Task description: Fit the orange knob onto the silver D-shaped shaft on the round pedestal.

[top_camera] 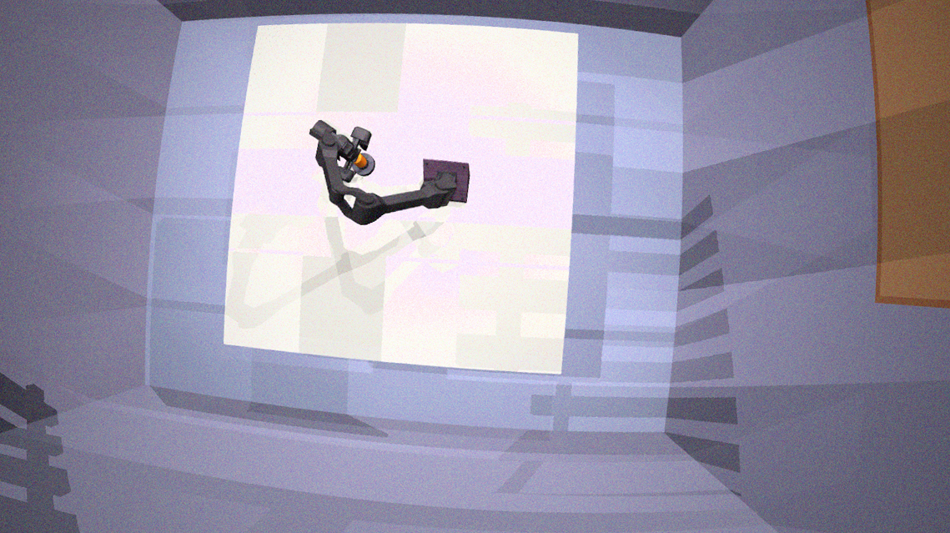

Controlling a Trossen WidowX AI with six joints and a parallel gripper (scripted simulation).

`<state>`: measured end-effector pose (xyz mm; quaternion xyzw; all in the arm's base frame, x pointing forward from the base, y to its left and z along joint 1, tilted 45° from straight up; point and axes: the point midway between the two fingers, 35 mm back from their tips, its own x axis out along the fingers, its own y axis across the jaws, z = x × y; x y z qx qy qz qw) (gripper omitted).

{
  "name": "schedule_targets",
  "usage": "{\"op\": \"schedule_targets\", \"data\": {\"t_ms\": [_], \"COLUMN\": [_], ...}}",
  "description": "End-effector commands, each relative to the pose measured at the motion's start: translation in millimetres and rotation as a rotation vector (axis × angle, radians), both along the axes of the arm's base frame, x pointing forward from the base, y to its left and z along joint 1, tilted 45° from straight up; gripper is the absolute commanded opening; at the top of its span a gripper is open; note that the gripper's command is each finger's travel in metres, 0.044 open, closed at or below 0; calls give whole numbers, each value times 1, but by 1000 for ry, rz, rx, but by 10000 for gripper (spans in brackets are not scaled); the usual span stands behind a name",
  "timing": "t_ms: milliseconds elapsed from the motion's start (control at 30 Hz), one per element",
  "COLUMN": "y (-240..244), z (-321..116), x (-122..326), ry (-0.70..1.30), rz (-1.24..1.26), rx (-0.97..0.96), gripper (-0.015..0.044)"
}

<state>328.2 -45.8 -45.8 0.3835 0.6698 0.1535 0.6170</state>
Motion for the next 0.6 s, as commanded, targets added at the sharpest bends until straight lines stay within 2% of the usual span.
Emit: {"op": "schedule_targets", "data": {"t_ms": [0,133,333,567], "y": [-1,-8,-67,-69], "z": [0,7,66,68], "x": [0,1,-6,-3], "ry": [0,0,1,1], "rz": [-1,-1,0,0], "rx": [0,-2,-4,-4], "gripper": [440,440,440,440]}}
